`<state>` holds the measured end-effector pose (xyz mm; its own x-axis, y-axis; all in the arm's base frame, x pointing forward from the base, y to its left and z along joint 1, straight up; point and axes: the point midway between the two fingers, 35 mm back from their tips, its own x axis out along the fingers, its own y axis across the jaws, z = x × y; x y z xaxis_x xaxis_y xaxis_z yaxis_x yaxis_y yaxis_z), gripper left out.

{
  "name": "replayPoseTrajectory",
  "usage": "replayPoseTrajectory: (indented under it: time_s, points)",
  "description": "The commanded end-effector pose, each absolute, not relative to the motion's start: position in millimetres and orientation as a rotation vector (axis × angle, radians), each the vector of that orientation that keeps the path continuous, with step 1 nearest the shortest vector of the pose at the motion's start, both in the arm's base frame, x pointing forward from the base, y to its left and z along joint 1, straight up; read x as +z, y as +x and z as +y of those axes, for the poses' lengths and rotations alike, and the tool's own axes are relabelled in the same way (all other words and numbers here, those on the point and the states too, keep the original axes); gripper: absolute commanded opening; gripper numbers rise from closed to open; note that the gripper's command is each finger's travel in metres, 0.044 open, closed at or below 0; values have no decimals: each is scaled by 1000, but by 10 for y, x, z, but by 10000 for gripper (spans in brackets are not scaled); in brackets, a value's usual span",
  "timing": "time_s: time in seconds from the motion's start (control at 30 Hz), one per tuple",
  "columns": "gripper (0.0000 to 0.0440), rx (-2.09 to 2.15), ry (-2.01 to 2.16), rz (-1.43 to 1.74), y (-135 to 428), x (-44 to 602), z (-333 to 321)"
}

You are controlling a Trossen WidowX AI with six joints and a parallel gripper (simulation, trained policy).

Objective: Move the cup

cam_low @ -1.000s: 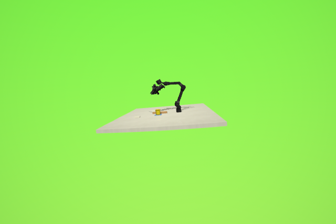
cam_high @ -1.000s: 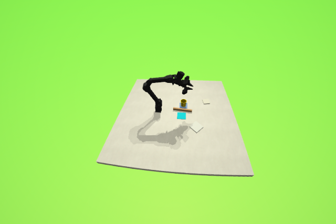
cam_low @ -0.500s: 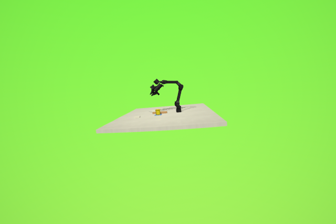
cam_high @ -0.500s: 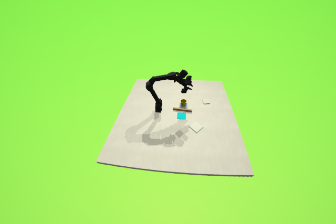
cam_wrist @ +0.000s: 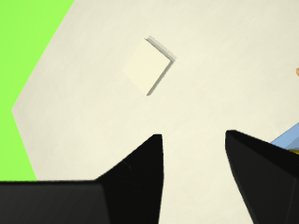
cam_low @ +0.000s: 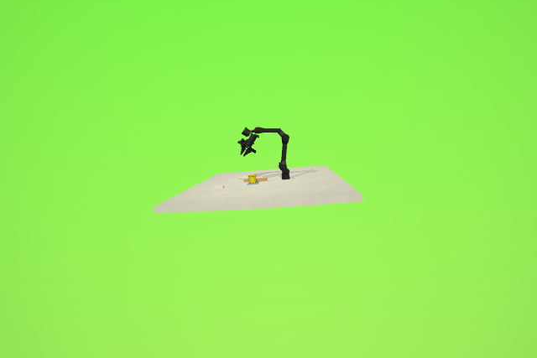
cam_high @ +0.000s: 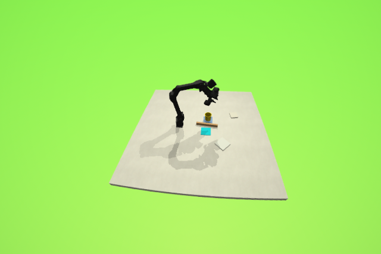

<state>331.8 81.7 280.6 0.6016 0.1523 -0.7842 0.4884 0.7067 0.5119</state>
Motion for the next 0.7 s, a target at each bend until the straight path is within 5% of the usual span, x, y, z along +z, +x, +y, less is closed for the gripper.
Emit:
replayPoseTrajectory:
  time_s: [0.0,0.67]
  points:
    - [143,-255,802,977,3315,2727,853]
    - [146,-510,766,1239,3102,2237,849]
